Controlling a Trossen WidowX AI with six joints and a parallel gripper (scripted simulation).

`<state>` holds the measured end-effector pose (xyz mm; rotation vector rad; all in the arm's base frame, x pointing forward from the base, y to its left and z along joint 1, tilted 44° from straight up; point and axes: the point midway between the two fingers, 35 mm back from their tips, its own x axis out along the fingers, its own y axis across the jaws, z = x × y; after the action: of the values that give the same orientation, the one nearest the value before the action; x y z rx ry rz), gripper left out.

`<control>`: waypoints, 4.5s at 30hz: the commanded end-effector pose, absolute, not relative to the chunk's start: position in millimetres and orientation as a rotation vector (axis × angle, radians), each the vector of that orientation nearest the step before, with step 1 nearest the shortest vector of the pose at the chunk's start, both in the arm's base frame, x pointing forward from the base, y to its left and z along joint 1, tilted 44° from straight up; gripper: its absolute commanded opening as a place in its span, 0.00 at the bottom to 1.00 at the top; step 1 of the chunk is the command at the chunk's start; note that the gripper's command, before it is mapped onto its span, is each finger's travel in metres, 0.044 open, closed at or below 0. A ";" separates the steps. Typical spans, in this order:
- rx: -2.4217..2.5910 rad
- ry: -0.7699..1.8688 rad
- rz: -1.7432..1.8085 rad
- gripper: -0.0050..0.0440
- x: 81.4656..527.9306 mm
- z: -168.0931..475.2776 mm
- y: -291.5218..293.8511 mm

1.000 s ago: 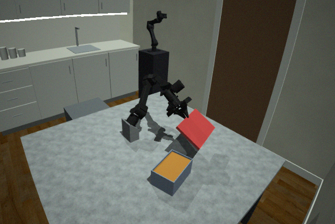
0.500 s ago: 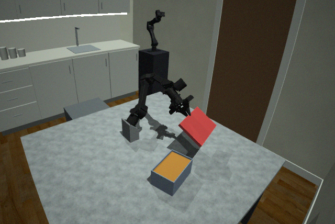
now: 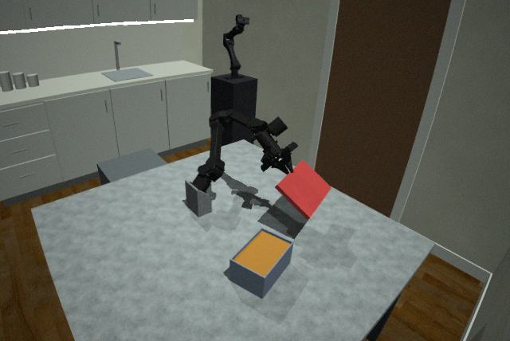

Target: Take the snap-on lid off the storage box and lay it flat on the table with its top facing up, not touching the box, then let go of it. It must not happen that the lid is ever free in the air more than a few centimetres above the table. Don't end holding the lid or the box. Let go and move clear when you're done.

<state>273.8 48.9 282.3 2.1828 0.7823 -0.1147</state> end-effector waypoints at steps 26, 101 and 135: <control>2.181 0.765 -0.109 0.00 271.9 281.0 68.2; 2.181 0.765 -0.109 0.00 277.7 237.7 110.0; 2.181 0.765 -0.109 0.00 280.3 218.2 128.8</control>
<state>279.0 128.3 221.7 2.1782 0.7740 -0.0999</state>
